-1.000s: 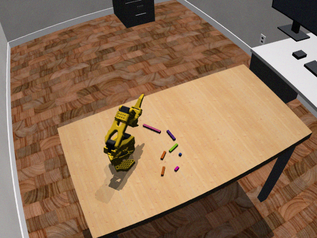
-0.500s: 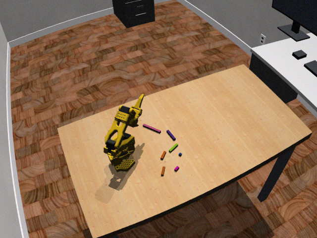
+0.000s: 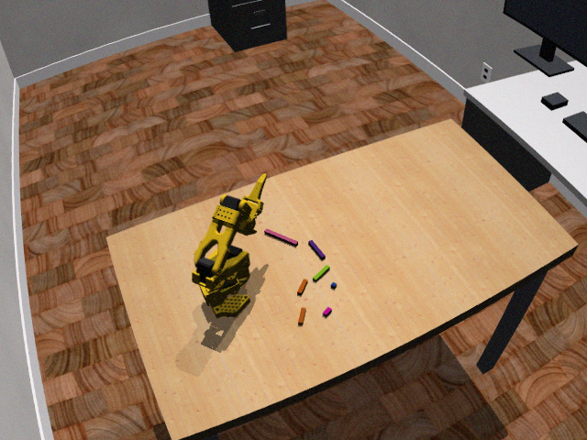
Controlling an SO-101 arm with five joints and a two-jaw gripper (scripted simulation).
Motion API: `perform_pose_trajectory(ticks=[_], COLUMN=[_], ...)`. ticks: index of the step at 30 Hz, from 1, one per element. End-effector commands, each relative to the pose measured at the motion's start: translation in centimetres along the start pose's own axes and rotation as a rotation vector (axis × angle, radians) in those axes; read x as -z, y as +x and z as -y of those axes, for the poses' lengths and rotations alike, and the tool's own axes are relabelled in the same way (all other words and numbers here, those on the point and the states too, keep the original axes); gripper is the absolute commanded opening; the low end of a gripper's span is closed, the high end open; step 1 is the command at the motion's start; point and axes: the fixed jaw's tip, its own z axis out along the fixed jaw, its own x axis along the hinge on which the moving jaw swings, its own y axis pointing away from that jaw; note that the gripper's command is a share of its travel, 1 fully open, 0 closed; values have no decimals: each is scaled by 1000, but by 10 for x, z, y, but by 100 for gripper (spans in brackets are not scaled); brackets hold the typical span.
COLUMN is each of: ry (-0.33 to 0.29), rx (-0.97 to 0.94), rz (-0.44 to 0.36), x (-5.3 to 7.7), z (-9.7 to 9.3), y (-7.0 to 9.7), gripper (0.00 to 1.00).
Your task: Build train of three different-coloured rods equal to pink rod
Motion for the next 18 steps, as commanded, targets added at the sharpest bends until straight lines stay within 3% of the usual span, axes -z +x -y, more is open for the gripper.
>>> perform_pose_trajectory(ticks=[1, 7, 18], ry=[57, 40, -50], rx=[9, -29, -245], rz=[6, -15, -119], x=[7, 7, 7], z=[9, 11, 18], y=[-1, 4, 37], gripper=[100, 100, 100])
